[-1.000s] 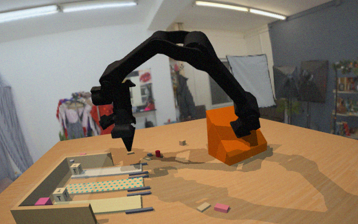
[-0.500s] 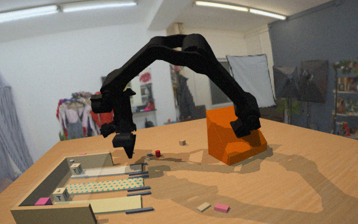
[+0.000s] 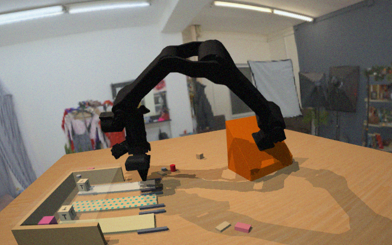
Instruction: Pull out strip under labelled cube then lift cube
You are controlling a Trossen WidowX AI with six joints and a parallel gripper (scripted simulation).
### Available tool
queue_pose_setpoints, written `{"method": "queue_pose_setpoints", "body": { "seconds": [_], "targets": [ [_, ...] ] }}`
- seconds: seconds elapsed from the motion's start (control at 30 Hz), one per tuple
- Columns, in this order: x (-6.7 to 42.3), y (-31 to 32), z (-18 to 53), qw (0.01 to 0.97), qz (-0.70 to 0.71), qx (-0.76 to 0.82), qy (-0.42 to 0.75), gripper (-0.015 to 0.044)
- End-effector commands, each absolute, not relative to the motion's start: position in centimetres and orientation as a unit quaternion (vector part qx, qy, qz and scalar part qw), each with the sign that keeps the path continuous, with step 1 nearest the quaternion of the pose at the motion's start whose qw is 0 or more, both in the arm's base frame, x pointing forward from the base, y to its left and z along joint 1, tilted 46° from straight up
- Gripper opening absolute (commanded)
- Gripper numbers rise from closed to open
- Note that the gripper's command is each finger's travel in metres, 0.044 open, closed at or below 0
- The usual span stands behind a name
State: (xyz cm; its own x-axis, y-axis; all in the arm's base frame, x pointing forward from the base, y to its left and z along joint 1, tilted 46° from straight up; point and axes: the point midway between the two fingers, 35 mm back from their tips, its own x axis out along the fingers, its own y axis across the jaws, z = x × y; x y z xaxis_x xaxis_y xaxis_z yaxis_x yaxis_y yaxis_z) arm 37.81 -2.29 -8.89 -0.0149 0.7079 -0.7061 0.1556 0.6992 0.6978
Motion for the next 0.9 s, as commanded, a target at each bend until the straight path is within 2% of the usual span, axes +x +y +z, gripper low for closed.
{"method": "queue_pose_setpoints", "body": {
  "seconds": [0.0,0.87],
  "targets": [
    [37.56,-1.73,-9.34,0.622,0.221,0.323,0.678,0.0000],
    [37.53,-1.22,-9.73,0.621,0.221,0.323,0.678,0.0000]
  ]
}}
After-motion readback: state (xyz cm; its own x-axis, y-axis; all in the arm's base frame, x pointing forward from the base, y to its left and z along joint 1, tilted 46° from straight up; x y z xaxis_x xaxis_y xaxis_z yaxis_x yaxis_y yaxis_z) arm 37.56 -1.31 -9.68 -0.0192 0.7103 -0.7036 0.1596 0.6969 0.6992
